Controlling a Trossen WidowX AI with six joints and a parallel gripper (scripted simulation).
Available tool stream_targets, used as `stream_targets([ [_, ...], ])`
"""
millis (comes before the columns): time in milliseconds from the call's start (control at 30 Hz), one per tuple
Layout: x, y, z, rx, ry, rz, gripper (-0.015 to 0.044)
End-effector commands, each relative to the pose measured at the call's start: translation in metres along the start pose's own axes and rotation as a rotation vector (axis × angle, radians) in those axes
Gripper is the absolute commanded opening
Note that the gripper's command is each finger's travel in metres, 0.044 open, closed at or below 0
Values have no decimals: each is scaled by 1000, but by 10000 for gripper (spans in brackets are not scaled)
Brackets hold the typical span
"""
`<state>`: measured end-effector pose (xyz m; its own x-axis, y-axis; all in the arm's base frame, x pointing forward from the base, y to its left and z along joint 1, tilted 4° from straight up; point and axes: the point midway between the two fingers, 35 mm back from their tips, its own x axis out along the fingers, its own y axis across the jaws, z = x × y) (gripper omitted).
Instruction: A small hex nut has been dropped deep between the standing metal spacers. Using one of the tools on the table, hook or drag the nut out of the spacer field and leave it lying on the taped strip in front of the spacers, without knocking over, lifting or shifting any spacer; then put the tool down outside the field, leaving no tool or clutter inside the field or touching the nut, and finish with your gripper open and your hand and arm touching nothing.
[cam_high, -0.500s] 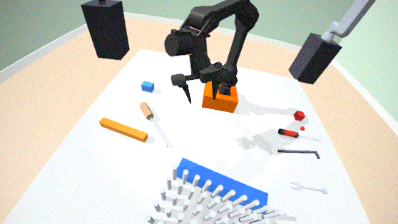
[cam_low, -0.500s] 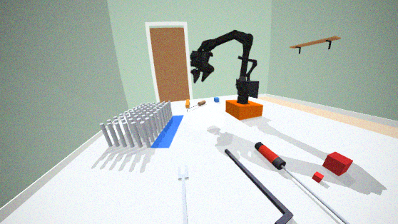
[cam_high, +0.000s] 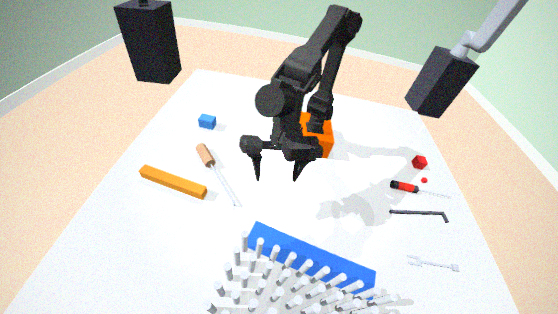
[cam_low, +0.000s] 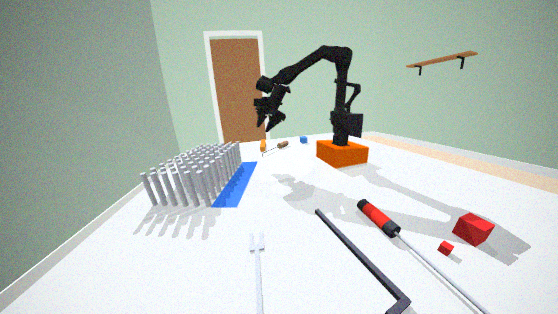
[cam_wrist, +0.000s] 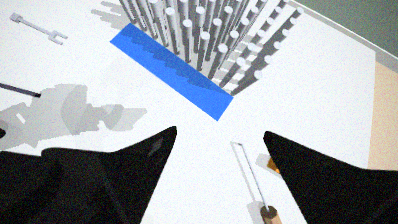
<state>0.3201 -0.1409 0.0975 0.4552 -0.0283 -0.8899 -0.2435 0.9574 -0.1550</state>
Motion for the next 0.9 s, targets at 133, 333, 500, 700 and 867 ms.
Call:
stream_targets([
  [133, 60, 45, 54, 94, -235, -272, 440],
  [333, 64, 73, 75, 163, -426, -354, 440],
  [500, 57, 96, 84, 235, -578, -382, 440],
  [700, 55, 99, 85, 247, -599, -384, 440],
  [867, 55, 99, 85, 247, -599, -384, 440],
])
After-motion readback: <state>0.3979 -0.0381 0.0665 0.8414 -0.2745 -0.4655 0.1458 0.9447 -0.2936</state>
